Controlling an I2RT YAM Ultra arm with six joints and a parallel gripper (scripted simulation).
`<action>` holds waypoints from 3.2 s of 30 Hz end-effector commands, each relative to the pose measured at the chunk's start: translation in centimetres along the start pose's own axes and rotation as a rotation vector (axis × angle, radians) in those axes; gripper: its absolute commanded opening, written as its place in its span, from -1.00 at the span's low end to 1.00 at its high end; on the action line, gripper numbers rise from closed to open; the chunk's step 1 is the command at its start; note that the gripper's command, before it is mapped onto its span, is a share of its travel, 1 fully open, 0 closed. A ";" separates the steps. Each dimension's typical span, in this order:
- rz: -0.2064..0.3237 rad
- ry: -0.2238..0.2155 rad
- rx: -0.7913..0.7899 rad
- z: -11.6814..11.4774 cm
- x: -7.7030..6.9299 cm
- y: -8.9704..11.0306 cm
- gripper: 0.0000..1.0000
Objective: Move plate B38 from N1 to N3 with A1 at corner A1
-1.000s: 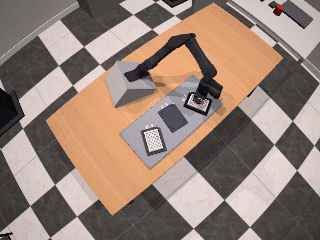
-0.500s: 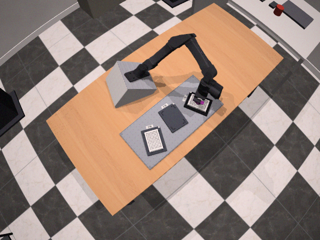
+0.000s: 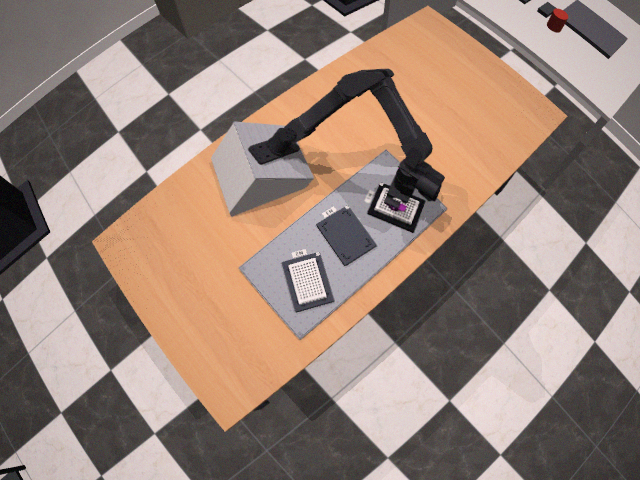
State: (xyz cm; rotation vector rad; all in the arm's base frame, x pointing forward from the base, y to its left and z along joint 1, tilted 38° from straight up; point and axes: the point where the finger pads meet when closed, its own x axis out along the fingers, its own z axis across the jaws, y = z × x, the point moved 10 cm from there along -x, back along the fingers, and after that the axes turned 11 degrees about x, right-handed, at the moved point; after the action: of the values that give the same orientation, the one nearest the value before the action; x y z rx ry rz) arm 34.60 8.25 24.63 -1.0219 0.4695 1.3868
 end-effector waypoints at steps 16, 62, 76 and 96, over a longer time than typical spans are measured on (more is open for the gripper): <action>-0.031 0.003 -0.004 0.0 2.1 -0.5 1.00; -0.032 0.003 -0.004 0.0 5.7 -0.6 -1.00; -0.032 0.003 -0.004 0.0 5.7 -0.6 -1.00; -0.032 0.003 -0.004 0.0 5.2 -0.5 -1.00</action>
State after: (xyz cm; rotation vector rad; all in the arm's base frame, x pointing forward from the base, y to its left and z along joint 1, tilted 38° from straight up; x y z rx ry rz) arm 36.04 11.72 19.92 -1.0272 0.4613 1.3732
